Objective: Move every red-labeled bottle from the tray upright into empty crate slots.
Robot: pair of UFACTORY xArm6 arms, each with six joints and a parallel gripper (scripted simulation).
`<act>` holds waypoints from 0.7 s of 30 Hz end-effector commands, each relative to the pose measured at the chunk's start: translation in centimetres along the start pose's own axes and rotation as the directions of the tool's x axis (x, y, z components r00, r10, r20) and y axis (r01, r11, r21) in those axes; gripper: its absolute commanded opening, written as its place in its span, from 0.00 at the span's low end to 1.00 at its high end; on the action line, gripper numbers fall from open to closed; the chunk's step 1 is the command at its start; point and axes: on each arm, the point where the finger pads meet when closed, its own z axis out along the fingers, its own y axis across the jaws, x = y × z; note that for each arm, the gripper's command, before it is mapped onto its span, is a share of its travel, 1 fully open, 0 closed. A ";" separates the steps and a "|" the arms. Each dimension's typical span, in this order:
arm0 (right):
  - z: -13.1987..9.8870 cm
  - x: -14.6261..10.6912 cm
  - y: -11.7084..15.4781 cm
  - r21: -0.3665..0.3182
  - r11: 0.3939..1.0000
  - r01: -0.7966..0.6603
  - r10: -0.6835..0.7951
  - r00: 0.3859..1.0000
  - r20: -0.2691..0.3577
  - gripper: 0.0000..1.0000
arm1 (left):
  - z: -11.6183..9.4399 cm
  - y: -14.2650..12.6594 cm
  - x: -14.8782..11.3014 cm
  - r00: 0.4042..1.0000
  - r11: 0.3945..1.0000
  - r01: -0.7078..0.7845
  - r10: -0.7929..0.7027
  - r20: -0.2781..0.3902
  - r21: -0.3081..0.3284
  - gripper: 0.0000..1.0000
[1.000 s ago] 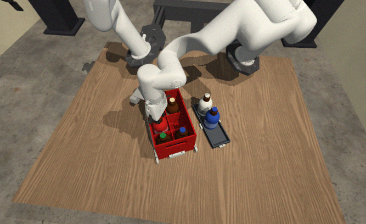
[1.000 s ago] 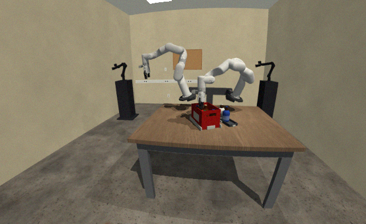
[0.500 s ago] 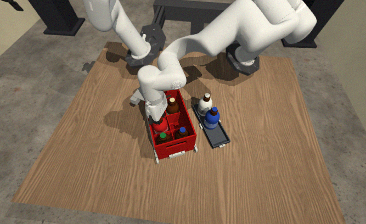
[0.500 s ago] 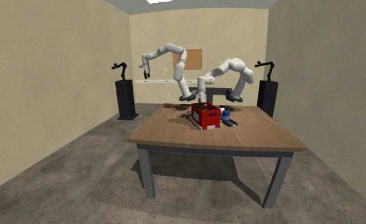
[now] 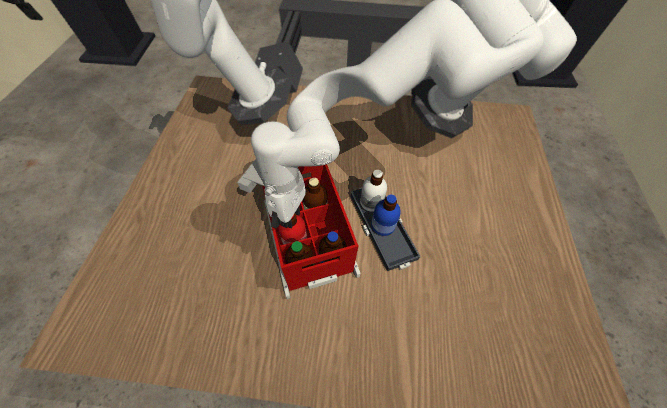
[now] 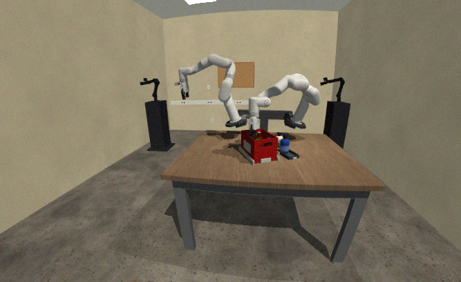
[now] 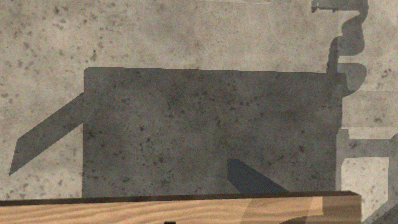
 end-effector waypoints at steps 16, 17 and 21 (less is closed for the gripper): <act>-0.2 0.1 0.0 0.000 1.000 0.000 0.000 1.000 -0.005 1.00 | 0.2 -0.2 0.1 1.000 1.000 0.001 -0.001 -0.003 0.005 0.00; -0.2 0.1 0.0 0.000 1.000 0.000 0.000 1.000 -0.005 1.00 | 0.3 -0.2 0.1 1.000 1.000 0.001 -0.001 -0.003 0.005 0.00; -0.2 0.1 0.0 0.000 1.000 0.000 0.000 1.000 -0.005 1.00 | 0.3 -0.2 0.1 1.000 1.000 0.001 -0.001 -0.003 0.005 0.00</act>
